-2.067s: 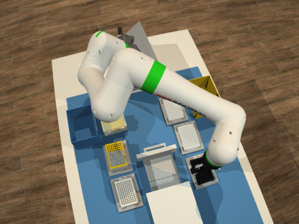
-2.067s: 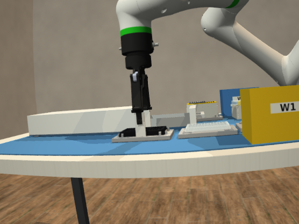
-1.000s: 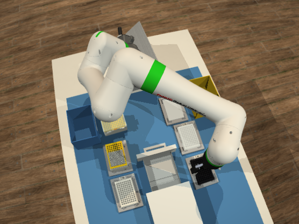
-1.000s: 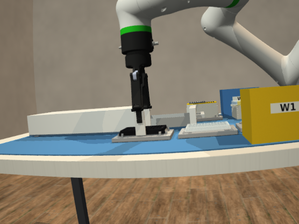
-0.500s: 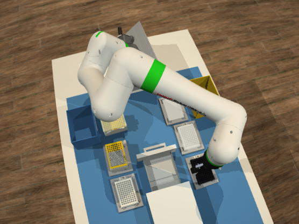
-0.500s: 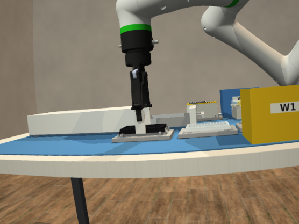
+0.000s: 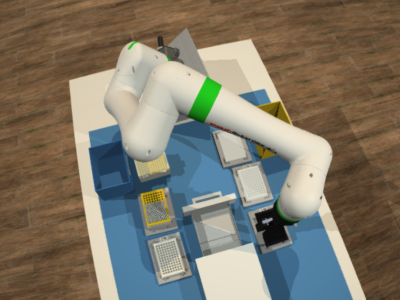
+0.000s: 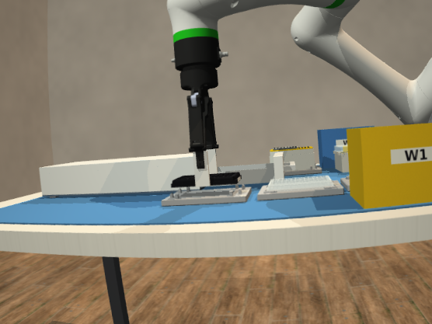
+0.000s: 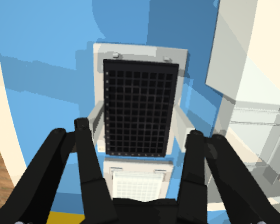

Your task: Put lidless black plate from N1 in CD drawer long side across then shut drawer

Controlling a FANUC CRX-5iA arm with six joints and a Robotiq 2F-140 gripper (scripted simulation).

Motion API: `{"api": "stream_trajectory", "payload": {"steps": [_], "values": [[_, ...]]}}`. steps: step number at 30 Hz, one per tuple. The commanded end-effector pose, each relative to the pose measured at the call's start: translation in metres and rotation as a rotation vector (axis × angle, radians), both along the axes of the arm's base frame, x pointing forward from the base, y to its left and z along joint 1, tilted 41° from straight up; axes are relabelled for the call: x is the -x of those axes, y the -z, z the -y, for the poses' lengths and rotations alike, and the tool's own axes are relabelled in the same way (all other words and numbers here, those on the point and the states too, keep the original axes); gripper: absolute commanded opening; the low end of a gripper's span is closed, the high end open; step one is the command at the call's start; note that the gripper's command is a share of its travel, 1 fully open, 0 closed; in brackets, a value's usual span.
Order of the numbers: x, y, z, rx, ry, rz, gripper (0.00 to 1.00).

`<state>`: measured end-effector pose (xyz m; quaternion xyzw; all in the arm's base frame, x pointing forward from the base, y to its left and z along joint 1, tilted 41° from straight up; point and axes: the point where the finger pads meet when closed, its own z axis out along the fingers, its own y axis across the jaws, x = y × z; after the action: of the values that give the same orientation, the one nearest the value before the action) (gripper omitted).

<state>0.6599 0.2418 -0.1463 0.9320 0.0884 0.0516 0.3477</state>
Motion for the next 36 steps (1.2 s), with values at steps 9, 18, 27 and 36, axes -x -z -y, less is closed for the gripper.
{"api": "stream_trajectory", "payload": {"steps": [9, 18, 27, 36], "values": [[0.002, -0.01, -0.009, 0.0, 0.0, 0.0, 0.0], [0.003, -0.017, -0.015, 0.0, 0.0, 0.0, 0.0], [0.005, -0.026, -0.023, 0.0, 0.0, 0.0, 0.0], [0.007, -0.033, -0.028, 0.0, 0.0, 0.0, 0.0]]}}
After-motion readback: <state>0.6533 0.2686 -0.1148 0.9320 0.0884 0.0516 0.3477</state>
